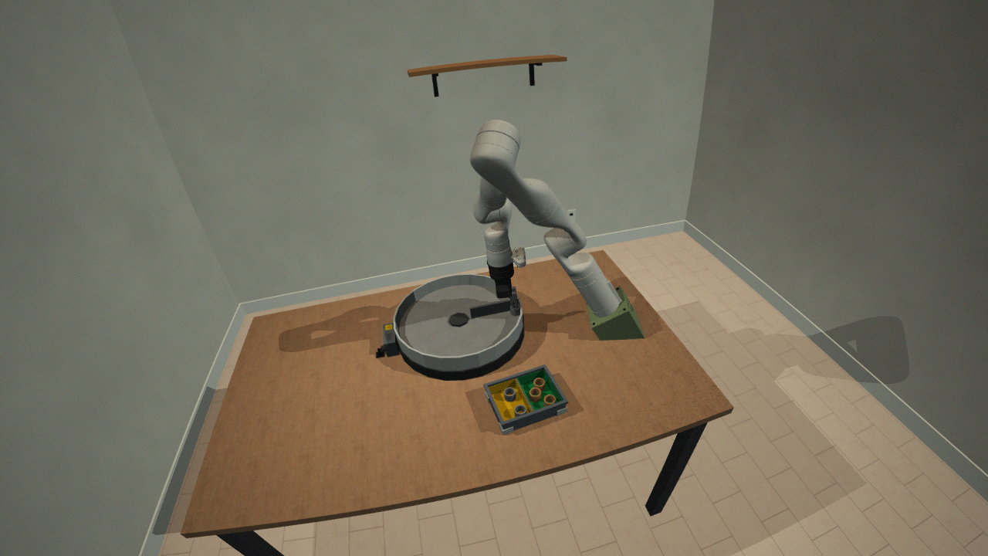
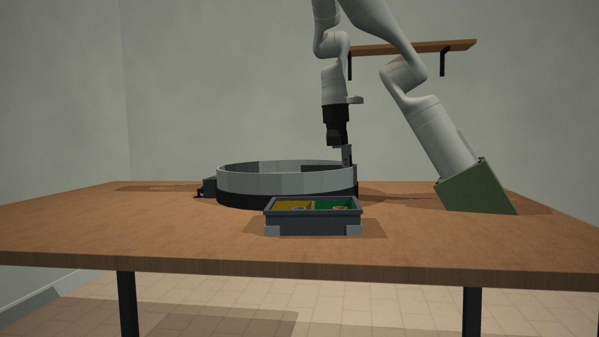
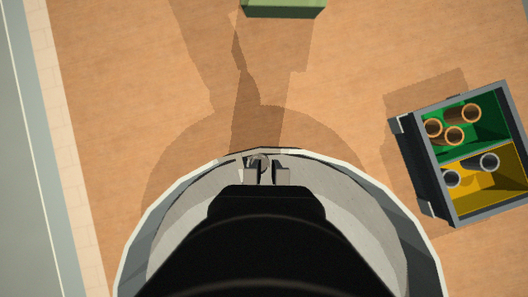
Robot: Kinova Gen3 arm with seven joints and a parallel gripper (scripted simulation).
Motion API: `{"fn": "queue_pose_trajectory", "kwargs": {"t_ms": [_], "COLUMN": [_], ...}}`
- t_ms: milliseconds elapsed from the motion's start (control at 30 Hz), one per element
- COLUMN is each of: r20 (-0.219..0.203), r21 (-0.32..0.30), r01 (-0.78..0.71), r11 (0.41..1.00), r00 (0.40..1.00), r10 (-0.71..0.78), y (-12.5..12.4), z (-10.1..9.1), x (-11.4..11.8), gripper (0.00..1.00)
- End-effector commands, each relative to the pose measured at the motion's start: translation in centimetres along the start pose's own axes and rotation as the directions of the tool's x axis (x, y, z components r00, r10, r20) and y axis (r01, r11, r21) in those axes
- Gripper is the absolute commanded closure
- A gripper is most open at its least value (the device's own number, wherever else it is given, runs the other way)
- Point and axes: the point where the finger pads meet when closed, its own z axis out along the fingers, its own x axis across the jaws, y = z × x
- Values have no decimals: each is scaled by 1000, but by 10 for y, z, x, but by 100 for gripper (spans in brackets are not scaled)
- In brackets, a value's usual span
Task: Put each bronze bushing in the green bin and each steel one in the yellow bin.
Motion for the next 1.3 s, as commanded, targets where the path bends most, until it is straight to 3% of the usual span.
{"fn": "queue_pose_trajectory", "kwargs": {"t_ms": [0, 367, 400, 533, 733, 767, 900, 1000, 1033, 1167, 1267], "r20": [-8, -8, -13, -9, -9, -15, -9, -9, -15, -9, -9], "r21": [-52, -52, -1, -51, -51, 0, -51, -51, 0, -51, -51], "r01": [-16, -16, -13, -16, -16, -15, -16, -16, -15, -16, -16], "r11": [999, 999, 1000, 999, 999, 1000, 999, 999, 1000, 999, 999], "r00": [1000, 1000, 1000, 1000, 1000, 1000, 1000, 1000, 1000, 1000, 1000], "r10": [16, 16, 13, 16, 16, 15, 16, 16, 15, 16, 16], "y": [-2, -2, -1, -2, -2, -1, -2, -2, -1, -2, -2], "z": [7, 7, 6, 7, 7, 6, 7, 7, 6, 7, 7], "x": [0, 0, 0, 0, 0, 0, 0, 0, 0, 0, 0], "gripper": [60, 60, 60, 60, 60, 60, 60, 60, 60, 60, 60]}}
